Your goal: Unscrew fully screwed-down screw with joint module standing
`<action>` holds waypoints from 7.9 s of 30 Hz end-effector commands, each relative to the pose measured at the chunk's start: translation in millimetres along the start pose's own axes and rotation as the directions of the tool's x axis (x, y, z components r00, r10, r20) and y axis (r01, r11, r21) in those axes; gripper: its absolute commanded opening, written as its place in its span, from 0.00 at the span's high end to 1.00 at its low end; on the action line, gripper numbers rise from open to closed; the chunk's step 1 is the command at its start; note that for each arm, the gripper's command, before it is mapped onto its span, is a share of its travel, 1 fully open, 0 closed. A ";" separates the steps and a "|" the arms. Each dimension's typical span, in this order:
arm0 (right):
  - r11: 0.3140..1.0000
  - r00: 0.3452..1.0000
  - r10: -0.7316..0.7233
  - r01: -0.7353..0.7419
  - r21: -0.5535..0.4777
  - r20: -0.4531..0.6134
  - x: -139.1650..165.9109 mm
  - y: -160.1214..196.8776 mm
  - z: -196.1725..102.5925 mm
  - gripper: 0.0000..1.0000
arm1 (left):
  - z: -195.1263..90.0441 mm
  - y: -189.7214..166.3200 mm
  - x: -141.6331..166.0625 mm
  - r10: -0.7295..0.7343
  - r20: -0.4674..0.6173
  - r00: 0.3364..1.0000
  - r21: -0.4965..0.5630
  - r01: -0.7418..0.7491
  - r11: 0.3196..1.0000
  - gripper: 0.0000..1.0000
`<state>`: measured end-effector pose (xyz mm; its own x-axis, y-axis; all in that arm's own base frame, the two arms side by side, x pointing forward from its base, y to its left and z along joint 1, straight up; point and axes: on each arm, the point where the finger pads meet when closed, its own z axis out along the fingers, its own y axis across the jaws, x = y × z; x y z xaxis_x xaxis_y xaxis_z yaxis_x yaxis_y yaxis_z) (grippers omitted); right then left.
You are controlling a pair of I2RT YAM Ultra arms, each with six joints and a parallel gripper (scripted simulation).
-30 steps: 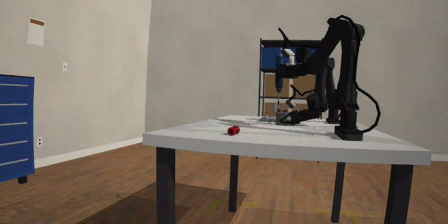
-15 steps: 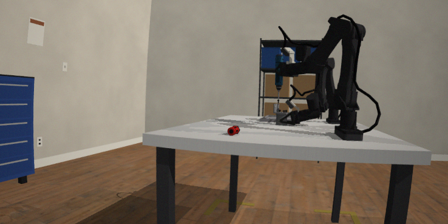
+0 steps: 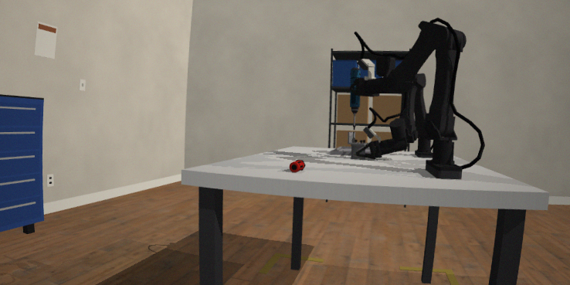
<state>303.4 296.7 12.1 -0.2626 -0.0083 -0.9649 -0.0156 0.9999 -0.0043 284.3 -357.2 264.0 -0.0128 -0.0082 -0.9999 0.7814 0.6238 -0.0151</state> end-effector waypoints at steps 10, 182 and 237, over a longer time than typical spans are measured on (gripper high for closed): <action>1.000 1.000 0.011 -0.011 0.002 0.008 -4.4 0.7 -0.2 0.41 | -2.0 -3.9 -61.6 0.008 0.161 0.987 0.001 -0.008 1.000 0.58; 1.000 1.000 0.011 -0.011 0.002 0.008 -4.4 0.7 -0.2 0.41 | -87.3 -4.4 -65.3 0.008 0.144 0.989 0.002 -0.009 1.000 0.58; 1.000 1.000 0.011 -0.011 0.002 0.008 -4.4 0.7 -0.2 0.41 | -80.2 9.5 -65.8 -0.023 0.098 0.995 -0.034 0.026 0.999 0.58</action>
<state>303.4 296.7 12.1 -0.2626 -0.0083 -0.9649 -0.0156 0.9999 -0.0043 232.4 -293.6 286.9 -0.0236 0.0026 -0.9997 0.7811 0.6242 -0.0168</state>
